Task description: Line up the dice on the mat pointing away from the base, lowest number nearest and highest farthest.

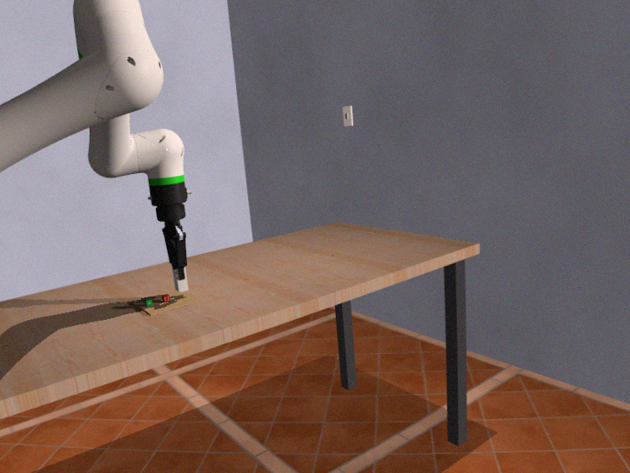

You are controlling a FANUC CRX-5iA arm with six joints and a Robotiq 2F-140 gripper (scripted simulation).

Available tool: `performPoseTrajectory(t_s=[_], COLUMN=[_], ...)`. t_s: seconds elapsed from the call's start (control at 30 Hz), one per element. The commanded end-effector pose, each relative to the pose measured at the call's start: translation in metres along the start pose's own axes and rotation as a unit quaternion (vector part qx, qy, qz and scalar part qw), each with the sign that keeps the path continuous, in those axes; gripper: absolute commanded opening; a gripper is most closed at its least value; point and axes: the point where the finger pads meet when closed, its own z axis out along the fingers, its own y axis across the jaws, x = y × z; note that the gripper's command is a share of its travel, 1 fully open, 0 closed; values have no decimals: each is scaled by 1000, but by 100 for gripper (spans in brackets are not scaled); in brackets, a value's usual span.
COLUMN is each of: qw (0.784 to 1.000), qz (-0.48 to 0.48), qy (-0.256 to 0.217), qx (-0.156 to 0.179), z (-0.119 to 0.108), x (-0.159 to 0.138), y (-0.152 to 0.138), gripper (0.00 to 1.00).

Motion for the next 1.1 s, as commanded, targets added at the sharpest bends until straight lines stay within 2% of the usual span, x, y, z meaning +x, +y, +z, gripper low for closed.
performPoseTrajectory(t_s=[0.0,1.07], qw=[1000,1000], qz=[0,0], qy=[0,0], qx=[0,0], z=[7,13], x=[0,0], y=[0,0], gripper=[7,7])
